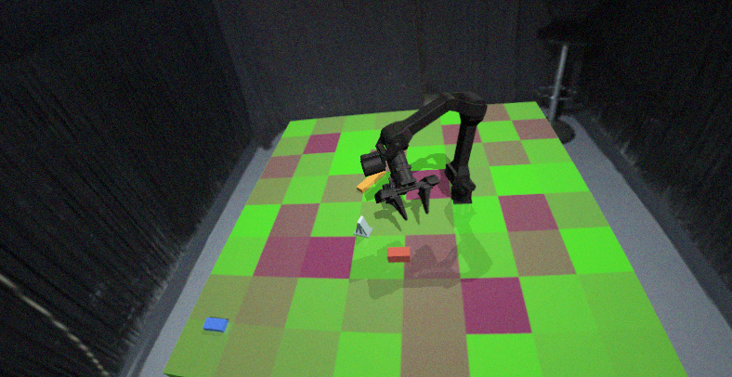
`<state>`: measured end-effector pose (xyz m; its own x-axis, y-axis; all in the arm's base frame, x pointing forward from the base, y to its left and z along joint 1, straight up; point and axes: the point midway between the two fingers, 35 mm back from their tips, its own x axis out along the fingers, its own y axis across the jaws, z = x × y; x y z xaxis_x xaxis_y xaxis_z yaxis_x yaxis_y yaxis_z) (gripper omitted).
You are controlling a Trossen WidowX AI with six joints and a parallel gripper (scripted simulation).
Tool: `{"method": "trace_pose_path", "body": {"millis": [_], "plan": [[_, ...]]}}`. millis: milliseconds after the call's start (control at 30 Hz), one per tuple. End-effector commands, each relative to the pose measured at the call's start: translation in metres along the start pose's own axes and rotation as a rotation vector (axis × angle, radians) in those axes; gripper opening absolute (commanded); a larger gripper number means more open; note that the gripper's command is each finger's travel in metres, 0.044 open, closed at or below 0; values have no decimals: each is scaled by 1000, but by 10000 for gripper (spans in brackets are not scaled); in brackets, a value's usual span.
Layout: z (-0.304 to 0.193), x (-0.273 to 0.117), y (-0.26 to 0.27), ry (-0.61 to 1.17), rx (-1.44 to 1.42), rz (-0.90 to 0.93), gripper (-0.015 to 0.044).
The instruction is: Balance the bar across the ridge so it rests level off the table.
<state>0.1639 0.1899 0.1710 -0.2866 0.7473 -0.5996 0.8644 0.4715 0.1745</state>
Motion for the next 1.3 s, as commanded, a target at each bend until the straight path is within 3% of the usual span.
{"method": "trace_pose_path", "body": {"millis": [0,667,1267], "plan": [[11,-7,7,-48,-95,9,315],[70,-49,38,-297,-585,-32,315],[125,-97,52,-480,-988,-211,315]]}}
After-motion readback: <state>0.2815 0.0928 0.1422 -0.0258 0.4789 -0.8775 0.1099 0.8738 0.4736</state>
